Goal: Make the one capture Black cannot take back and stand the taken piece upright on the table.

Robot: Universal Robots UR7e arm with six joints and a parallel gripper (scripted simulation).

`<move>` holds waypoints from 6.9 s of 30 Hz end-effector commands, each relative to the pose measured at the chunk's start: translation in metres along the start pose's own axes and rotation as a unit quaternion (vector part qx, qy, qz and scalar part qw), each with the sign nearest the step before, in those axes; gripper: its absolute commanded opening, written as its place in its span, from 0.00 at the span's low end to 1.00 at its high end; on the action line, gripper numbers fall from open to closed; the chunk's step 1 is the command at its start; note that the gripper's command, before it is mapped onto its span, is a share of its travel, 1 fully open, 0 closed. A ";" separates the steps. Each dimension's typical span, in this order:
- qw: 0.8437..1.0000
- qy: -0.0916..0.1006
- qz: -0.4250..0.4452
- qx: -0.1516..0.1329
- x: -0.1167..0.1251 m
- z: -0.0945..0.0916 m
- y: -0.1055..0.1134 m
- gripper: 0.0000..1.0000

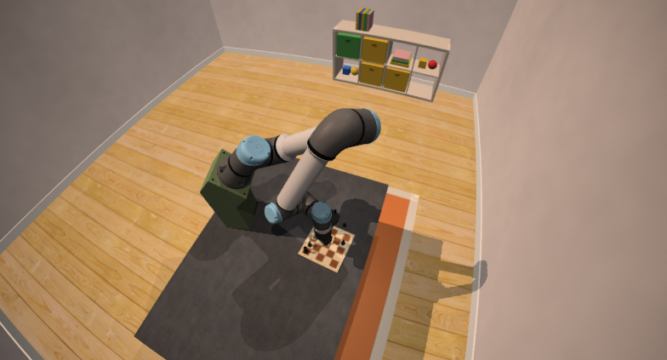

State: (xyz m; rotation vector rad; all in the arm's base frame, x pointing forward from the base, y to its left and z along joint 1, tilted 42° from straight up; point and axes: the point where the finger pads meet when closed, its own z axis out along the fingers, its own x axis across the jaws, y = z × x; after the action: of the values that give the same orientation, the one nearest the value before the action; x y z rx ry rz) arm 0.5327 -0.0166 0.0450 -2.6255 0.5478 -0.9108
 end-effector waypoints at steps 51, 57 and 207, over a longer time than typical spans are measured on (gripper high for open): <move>1.000 0.004 -0.001 -0.001 0.003 0.017 0.000 0.68; 1.000 0.004 -0.001 -0.001 0.003 0.017 0.000 0.68; 1.000 0.004 -0.001 -0.001 0.004 0.050 0.000 0.00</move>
State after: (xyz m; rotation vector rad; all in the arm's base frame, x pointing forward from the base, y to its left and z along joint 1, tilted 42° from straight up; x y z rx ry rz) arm 0.5662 -0.0101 0.0087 -2.6254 0.5497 -0.9171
